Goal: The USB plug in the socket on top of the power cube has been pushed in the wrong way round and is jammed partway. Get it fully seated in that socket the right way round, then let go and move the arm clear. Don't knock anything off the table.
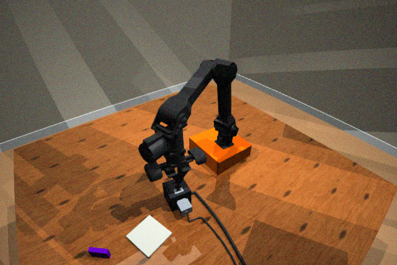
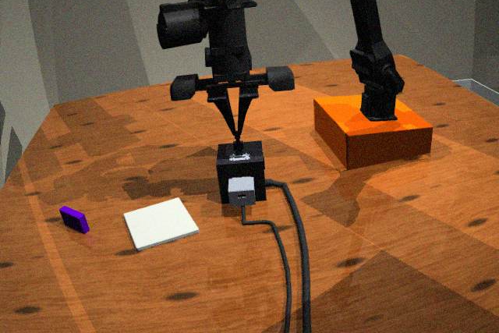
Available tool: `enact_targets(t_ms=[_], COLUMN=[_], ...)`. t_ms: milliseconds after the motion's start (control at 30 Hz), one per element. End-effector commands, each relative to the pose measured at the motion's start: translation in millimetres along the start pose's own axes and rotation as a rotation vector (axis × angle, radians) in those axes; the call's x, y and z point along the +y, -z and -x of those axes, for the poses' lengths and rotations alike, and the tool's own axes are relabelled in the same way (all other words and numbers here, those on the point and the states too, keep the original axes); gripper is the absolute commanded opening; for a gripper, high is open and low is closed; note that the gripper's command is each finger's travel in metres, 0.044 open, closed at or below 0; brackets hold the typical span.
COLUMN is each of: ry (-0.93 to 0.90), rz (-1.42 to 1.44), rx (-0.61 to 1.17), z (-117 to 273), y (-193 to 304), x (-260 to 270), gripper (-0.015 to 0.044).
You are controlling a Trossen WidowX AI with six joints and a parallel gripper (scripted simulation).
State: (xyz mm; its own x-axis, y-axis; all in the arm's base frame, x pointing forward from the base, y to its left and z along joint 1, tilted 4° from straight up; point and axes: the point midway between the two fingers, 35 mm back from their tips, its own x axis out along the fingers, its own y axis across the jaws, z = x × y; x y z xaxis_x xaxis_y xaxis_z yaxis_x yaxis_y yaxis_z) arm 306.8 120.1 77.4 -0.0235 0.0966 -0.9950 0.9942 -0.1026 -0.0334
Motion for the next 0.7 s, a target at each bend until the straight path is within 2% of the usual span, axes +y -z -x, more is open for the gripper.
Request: enact_targets(t_ms=[0,667], ry=[0.000,0.000], rz=[-0.007,-0.007], rx=[0.005,0.005], z=[-0.7,-3.1], y=[0.6,0.4], x=[0.0,0.0], gripper=[0.0000,0.0000])
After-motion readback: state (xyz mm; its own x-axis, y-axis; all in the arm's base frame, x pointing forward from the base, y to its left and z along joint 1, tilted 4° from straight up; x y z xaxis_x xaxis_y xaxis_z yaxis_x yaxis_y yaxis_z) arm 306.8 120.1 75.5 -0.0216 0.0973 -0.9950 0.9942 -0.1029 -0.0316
